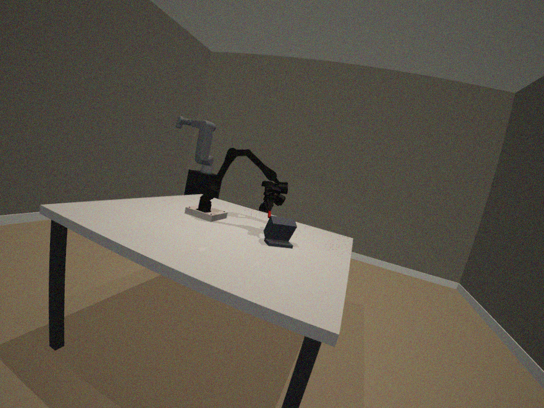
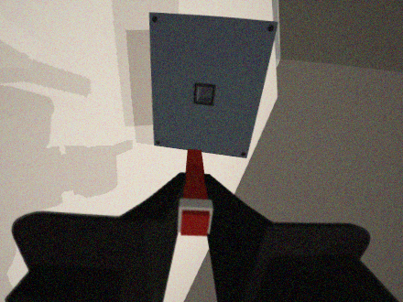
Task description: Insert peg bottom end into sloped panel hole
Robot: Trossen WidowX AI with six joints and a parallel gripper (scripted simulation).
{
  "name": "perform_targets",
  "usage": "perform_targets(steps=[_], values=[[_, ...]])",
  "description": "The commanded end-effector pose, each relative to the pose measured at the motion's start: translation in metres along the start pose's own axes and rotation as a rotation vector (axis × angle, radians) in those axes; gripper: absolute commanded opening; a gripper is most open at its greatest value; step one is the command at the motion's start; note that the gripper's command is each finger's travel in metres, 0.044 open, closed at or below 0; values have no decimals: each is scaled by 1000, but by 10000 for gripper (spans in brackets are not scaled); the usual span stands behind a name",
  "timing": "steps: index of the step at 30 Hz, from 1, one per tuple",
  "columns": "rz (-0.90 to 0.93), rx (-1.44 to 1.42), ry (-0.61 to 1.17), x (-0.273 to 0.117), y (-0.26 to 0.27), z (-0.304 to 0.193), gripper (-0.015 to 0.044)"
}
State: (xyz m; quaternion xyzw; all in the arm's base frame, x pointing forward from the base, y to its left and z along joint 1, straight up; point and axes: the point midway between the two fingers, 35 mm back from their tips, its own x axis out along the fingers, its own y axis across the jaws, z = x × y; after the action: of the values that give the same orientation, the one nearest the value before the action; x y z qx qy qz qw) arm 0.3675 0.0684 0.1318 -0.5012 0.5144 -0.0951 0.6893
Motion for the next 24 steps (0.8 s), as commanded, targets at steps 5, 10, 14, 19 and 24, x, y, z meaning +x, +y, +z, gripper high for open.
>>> perform_targets(steps=[5, 10, 14, 19, 24], values=[[-39, 1, -27, -9, 4, 8, 0], [-62, -1, -45, -15, 7, 12, 0], [-81, -1, -59, -20, 10, 16, 0], [-104, -2, -78, -27, 13, 20, 0], [-122, -2, -93, -32, 15, 23, 0]])
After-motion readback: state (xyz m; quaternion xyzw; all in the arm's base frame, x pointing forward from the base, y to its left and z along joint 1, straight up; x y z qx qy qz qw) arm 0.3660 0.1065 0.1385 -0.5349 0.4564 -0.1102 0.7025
